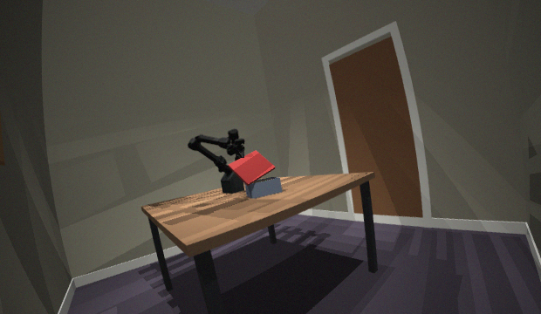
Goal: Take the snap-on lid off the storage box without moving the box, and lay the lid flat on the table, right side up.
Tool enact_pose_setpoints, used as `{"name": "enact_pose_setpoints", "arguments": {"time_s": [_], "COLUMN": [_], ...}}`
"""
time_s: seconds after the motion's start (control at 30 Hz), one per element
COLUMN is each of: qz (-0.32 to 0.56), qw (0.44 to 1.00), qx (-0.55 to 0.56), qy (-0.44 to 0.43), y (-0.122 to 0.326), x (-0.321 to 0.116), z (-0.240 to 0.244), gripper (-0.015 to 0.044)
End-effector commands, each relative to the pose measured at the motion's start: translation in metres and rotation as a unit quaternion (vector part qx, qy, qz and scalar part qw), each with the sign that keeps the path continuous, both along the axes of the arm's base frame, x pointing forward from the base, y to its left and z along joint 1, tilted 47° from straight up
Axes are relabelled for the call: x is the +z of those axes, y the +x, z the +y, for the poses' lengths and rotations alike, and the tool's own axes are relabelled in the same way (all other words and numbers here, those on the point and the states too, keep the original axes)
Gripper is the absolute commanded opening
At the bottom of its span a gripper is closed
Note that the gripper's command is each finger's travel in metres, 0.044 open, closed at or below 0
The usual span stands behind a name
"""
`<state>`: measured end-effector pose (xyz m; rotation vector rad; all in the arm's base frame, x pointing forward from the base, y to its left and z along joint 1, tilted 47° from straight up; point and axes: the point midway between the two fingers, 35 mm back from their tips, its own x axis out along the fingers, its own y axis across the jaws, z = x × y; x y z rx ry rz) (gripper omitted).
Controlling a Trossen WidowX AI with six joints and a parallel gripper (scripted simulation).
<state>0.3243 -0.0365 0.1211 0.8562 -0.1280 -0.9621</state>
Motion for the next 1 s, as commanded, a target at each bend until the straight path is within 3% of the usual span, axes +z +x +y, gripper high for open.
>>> {"name": "enact_pose_setpoints", "arguments": {"time_s": [0.0, 0.97], "qz": [0.006, 0.006], "qw": [1.0, 1.0], "qx": [-0.002, -0.002], "qy": [-0.003, -0.004], "y": [-0.006, -0.033], "x": [0.003, 0.042], "z": [-0.007, -0.04], "gripper": [0.0, 0.0]}}
